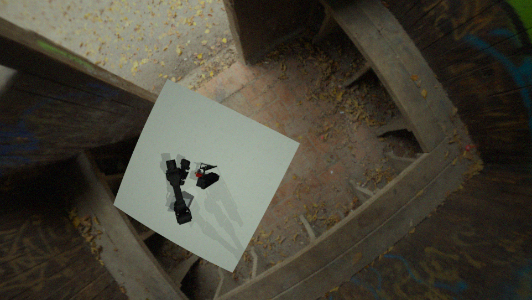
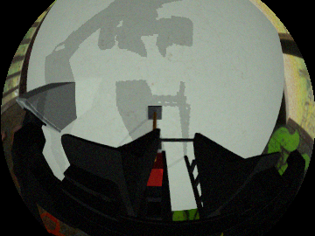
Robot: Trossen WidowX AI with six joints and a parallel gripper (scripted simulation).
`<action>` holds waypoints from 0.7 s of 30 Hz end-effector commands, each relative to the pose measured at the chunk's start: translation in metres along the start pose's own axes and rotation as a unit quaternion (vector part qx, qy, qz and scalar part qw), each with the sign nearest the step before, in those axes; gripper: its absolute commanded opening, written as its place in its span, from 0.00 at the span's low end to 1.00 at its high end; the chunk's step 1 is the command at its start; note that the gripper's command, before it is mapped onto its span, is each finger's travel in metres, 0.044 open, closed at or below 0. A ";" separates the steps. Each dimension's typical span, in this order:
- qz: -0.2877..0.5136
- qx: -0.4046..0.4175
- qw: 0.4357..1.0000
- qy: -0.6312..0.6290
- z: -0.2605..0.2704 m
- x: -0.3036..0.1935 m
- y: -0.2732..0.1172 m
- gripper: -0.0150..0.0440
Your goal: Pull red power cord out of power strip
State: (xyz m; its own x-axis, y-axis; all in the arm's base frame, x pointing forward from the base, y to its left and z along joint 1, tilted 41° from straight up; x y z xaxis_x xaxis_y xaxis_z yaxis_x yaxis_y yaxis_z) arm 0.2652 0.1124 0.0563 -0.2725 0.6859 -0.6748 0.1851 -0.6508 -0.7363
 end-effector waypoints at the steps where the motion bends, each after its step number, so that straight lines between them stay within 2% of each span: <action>1: -0.031 0.052 0.998 -0.035 0.016 -0.035 0.011 0.53; 21: -0.031 0.052 0.998 -0.035 0.016 -0.051 0.012 0.53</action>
State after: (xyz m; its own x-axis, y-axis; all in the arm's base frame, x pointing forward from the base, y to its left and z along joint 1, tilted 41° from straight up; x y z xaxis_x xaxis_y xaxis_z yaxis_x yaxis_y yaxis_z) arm 0.2648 0.0683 0.0776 -0.3450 0.7045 -0.6202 0.0624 -0.6421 -0.7641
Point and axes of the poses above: the point midway between the two fingers, 35 mm back from their tips, its own y axis out along the fingers, its own z axis across the jaws, x = y × z, the point moved 5 cm from there along -y, back along the fingers, and after that the axes turned 8 degrees about -y, right-handed, at the moved point
